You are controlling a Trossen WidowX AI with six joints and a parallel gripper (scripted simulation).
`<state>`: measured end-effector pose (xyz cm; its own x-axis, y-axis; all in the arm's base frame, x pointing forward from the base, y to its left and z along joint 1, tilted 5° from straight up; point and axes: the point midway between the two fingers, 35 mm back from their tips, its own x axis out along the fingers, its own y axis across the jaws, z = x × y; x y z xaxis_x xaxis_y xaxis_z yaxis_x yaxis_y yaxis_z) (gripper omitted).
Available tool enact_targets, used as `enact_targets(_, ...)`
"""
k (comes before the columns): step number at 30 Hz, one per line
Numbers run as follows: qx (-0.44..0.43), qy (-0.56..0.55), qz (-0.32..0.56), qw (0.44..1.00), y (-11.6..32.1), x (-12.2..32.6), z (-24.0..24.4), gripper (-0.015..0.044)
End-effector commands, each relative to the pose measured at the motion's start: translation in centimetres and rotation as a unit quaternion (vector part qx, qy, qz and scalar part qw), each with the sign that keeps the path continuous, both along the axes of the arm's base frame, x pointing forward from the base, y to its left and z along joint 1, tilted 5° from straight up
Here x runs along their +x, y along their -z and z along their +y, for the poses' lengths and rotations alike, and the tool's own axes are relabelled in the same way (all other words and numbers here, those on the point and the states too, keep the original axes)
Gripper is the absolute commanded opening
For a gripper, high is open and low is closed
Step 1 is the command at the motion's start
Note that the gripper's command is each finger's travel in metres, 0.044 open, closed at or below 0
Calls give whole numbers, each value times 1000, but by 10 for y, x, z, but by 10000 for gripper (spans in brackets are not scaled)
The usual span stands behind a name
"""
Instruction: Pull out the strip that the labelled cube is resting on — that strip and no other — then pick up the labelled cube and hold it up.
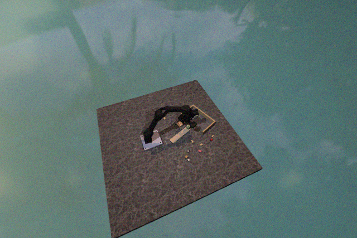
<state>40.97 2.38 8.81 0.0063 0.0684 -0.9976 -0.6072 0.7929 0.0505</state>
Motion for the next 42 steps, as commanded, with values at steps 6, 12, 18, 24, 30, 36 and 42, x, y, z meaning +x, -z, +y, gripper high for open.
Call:
enact_targets(6,3,1,3,1000,3,18,17,414)
enact_targets(12,3,1,3,1000,11,19,18,256)
enact_targets(18,3,1,3,1000,21,19,18,250)
enact_targets(24,4,1,3,1000,30,19,19,250)
enact_targets(30,4,1,3,1000,40,19,20,250)
enact_targets(36,4,1,3,1000,50,19,20,250)
enact_targets(42,4,1,3,1000,57,18,21,250)
